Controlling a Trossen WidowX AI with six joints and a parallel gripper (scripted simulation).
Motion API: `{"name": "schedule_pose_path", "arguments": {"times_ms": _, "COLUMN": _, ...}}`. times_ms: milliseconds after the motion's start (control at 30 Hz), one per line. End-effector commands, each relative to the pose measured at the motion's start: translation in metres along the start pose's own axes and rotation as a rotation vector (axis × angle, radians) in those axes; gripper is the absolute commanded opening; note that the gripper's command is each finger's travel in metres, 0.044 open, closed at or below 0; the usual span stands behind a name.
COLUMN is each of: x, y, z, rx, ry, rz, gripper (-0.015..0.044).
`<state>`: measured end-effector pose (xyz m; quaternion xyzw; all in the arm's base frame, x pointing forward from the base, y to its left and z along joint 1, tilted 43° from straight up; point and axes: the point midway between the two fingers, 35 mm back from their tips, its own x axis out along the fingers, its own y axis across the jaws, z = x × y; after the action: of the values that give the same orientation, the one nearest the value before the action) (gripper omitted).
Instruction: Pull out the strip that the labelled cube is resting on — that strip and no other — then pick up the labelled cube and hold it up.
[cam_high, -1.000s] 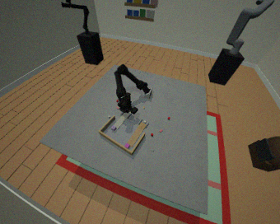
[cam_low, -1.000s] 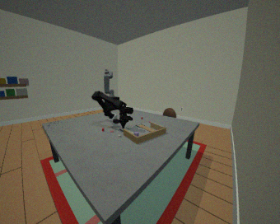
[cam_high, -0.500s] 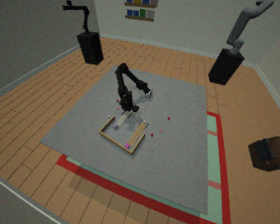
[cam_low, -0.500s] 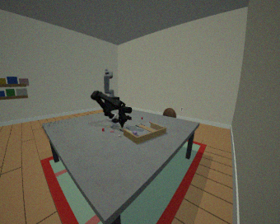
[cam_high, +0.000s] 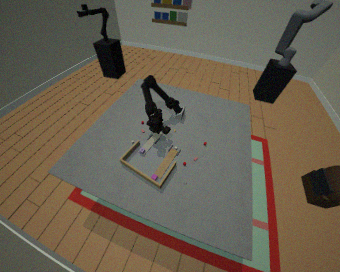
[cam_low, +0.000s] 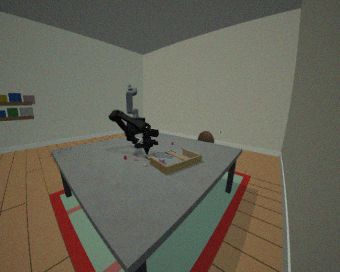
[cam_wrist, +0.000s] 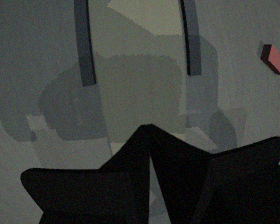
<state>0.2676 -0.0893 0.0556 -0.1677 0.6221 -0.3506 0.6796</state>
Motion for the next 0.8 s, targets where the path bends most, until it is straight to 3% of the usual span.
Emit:
{"name": "schedule_pose_path", "arguments": {"times_ms": 0, "x": 0.004, "y": 0.0, "z": -0.012, "rx": -0.002, "ry": 0.02, "rz": -0.001, "gripper": 0.0}}
{"name": "schedule_pose_path", "arguments": {"times_ms": 767, "x": 0.004, "y": 0.0, "z": -0.047, "rx": -0.004, "ry": 0.021, "rz": -0.001, "gripper": 0.0}}
